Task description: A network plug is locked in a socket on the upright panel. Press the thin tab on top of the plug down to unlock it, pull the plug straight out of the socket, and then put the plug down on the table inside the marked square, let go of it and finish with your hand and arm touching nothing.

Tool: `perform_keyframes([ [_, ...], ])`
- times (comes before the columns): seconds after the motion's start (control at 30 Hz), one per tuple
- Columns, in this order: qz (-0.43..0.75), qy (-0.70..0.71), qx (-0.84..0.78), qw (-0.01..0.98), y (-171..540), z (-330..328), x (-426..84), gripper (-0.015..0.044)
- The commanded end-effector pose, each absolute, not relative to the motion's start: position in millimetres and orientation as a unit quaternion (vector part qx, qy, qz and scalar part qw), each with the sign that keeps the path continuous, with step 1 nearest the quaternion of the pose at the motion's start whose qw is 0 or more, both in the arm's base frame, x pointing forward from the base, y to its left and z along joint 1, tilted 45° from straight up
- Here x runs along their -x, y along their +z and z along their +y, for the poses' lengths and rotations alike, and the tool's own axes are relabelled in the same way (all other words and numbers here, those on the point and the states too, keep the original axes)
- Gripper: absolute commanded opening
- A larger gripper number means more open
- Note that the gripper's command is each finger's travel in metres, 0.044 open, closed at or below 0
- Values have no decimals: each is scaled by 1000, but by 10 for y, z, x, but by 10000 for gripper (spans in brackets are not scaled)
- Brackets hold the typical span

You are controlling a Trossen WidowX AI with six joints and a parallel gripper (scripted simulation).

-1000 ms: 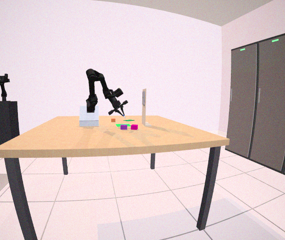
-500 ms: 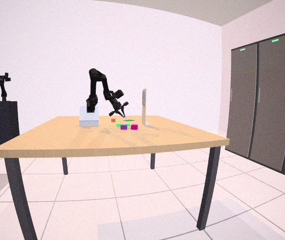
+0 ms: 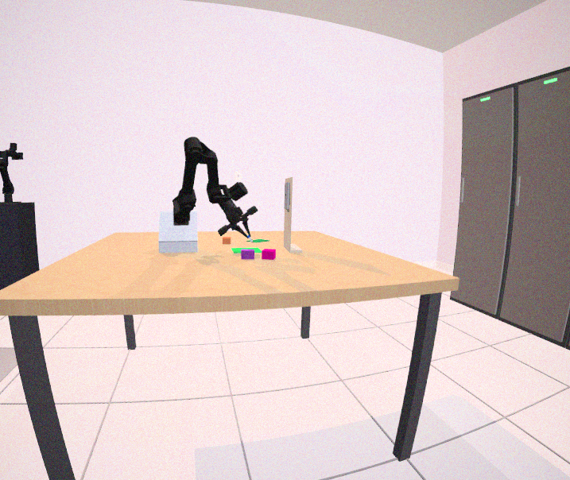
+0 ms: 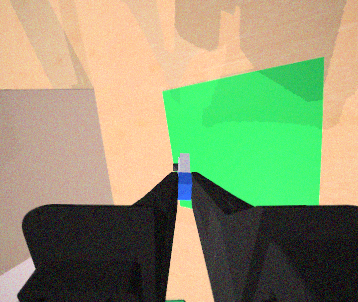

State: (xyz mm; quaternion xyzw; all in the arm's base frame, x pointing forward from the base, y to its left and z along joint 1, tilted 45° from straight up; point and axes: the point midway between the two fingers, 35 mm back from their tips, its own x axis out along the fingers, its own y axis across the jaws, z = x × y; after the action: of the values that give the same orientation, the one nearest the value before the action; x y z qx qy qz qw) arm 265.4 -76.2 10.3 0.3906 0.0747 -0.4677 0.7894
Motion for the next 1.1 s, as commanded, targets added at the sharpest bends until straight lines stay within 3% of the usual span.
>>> perform_keyframes([
  [0.0, 82, -470, -386, 790, 42, -789, -2618, 0],
  [1.07, 79, -468, -384, 792, -112, -979, -2581, 0],
])
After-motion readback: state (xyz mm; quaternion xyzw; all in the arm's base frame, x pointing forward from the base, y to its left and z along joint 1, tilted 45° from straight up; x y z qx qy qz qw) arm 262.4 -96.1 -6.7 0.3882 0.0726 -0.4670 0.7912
